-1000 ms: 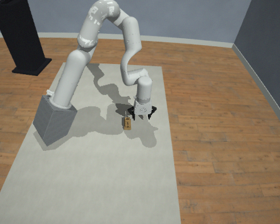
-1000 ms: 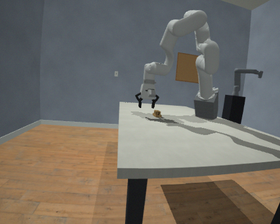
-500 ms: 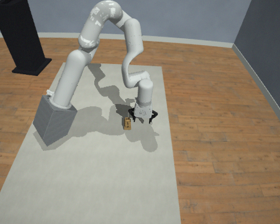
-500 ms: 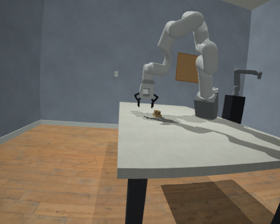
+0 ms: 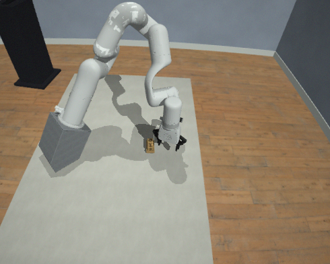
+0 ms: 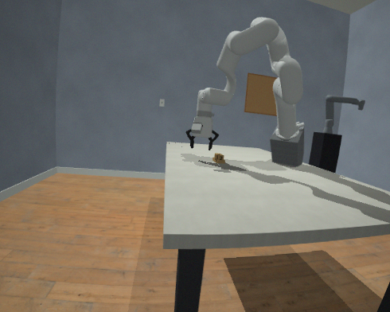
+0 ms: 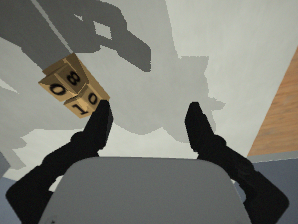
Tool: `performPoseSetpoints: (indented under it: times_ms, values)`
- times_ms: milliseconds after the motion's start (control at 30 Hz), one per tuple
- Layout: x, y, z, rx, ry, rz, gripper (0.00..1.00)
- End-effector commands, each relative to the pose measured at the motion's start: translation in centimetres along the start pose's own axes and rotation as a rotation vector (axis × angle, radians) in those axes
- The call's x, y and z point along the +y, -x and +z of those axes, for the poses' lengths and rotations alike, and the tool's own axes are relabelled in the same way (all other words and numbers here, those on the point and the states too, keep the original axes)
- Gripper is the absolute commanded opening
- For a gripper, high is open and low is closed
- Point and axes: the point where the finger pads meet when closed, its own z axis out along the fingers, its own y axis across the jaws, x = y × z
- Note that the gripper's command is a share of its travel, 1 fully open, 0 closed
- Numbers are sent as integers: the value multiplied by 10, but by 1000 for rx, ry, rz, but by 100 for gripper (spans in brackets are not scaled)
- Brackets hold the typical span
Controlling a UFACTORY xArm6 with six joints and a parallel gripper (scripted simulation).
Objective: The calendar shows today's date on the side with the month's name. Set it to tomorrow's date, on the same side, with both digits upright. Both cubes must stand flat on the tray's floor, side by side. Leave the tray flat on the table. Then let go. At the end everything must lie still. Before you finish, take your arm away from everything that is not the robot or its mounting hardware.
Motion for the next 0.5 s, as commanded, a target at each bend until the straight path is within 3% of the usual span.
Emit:
performPoseSetpoints:
  times_ms: [0,100,467]
  values:
    - [3,3,-1,-2,0,162,100]
    - [12,18,-1,-2,0,176,100]
    - [12,19,7,-2,0,176,100]
